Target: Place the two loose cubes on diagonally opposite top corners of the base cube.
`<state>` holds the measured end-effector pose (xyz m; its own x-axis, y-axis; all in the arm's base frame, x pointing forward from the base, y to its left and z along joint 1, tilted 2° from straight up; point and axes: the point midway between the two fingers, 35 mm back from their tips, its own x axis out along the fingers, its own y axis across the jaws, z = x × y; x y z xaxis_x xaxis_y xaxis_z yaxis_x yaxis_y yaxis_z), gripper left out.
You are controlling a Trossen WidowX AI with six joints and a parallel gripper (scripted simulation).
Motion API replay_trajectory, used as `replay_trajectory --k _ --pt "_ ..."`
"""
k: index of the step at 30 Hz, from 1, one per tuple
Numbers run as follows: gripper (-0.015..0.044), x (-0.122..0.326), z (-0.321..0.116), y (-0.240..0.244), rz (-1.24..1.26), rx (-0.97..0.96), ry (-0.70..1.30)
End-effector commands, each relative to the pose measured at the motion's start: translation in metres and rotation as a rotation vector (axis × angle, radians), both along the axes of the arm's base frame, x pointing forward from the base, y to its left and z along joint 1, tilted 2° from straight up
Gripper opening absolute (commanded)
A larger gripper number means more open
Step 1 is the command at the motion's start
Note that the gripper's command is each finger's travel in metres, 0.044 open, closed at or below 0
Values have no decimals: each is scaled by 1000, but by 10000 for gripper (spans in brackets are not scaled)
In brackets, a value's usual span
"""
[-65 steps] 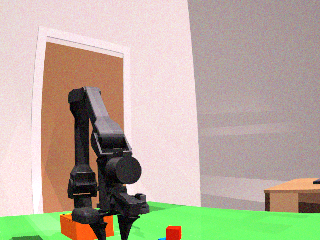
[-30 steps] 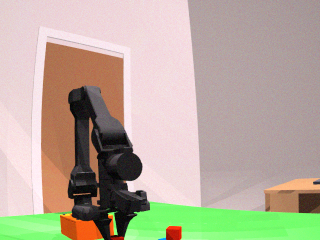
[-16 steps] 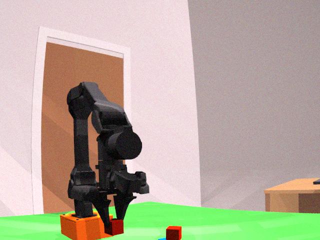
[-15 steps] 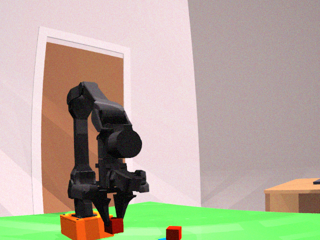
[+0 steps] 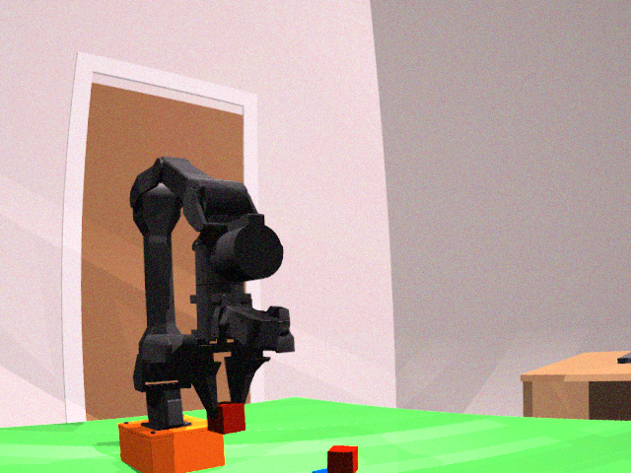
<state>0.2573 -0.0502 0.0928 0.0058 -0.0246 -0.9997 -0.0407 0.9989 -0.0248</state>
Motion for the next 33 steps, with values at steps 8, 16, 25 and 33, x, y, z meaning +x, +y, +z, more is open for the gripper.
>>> replay_trajectory --k 8,16,25,33 --pt "105 11 -2 30 148 -1 4" --pt "105 17 -5 54 259 0 7" --pt "105 21 -8 82 384 2 10" --pt "105 23 -10 107 498 4 10"
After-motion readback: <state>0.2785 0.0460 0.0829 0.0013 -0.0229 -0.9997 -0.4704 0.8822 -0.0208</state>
